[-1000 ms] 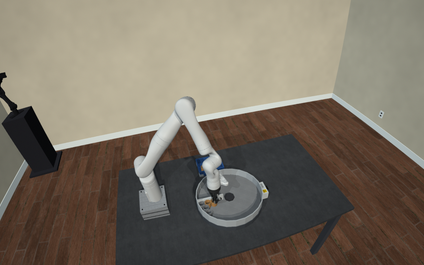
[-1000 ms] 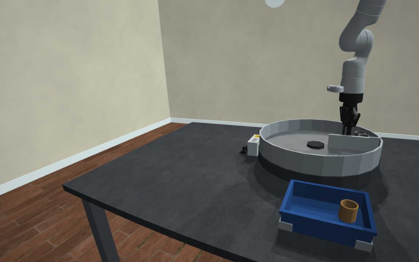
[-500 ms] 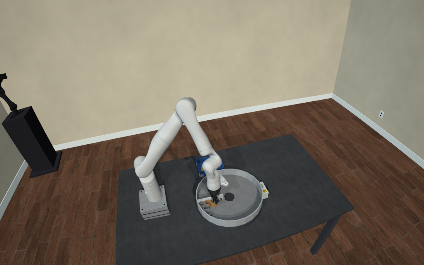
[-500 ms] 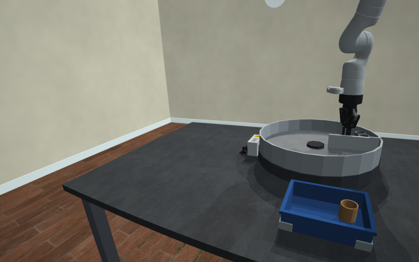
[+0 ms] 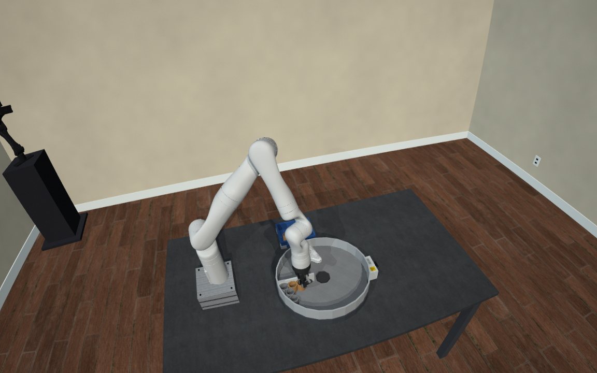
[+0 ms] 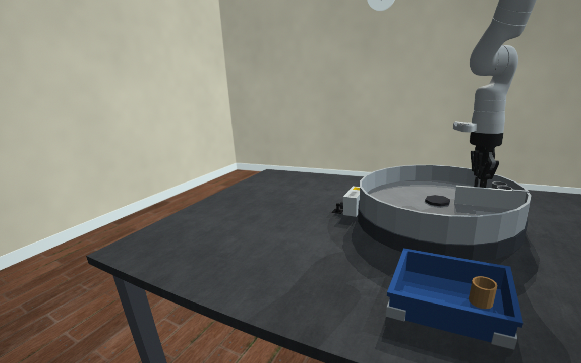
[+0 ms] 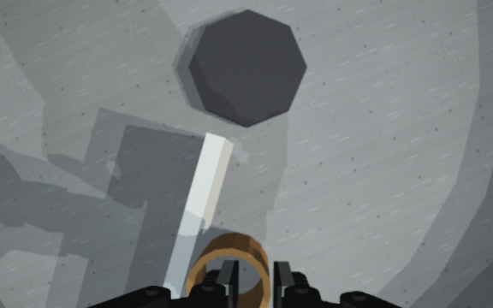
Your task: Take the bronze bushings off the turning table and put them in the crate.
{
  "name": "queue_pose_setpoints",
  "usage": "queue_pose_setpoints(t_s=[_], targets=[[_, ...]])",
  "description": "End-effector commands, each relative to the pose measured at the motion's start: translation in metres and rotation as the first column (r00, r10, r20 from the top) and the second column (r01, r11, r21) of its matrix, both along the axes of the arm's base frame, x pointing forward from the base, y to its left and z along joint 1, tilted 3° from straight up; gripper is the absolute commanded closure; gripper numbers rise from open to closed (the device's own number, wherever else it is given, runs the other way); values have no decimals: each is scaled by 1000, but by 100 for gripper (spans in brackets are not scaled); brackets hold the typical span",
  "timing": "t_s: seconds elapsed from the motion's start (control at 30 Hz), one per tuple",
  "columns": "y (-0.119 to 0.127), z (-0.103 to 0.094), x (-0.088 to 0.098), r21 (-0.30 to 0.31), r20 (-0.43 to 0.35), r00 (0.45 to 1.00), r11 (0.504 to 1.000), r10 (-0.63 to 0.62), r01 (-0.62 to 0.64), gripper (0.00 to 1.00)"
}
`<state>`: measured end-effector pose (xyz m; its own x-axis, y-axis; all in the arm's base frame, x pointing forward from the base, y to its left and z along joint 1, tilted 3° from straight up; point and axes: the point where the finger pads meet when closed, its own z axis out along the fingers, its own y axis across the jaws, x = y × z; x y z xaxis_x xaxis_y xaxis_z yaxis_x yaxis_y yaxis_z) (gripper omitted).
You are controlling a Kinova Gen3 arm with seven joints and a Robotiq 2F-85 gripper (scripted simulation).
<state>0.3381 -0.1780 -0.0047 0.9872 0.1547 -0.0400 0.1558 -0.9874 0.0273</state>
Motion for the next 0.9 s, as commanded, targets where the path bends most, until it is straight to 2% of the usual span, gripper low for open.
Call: queue_pose_setpoints(t_s=[0.0, 0.4, 0.43, 0.87], targets=[[-1, -3, -1, 0, -2, 1000, 1000, -2, 2, 82], [-1, -3, -1, 0, -2, 1000, 1000, -2, 2, 82], [-1, -3, -1, 0, -2, 1000, 1000, -2, 2, 100], [-1, -3, -1, 0, -2, 1000, 1000, -2, 2, 100]])
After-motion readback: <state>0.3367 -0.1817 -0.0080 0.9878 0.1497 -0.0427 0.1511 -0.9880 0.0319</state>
